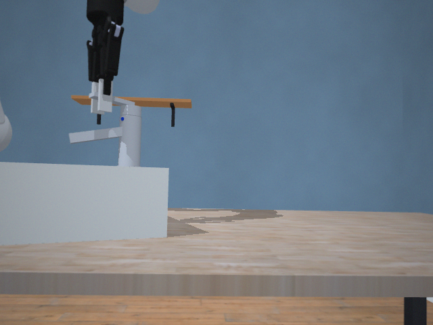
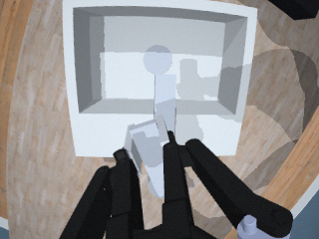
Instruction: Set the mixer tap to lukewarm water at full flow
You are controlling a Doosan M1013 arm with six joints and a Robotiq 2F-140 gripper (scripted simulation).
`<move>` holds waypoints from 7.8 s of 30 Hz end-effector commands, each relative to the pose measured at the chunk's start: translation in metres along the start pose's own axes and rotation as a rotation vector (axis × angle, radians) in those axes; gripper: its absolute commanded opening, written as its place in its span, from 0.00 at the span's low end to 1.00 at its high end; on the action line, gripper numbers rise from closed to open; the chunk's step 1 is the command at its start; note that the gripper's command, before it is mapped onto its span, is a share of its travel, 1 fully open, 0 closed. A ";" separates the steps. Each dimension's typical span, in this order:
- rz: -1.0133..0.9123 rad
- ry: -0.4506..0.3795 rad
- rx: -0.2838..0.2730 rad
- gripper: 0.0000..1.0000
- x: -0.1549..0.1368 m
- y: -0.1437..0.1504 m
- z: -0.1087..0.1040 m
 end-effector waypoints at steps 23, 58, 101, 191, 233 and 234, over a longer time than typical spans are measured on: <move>0.337 0.001 0.001 0.00 -0.007 0.022 0.000; 0.337 0.001 0.001 0.38 -0.007 0.022 0.000; 0.337 0.001 0.001 0.38 -0.007 0.022 0.000; 0.337 0.001 0.001 0.00 -0.008 0.022 -0.070; -0.891 0.013 0.005 0.00 -0.008 0.022 -0.085; -0.951 0.015 0.005 0.00 -0.008 0.022 -0.086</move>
Point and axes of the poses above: the point where the finger pads meet when closed, its own z axis out along the fingers, its own y axis across the jaws, x = y × z, the point moved 4 cm from there along -z, back along the fingers, and after that the axes turned 9 degrees about -z, right-handed, at the moved point
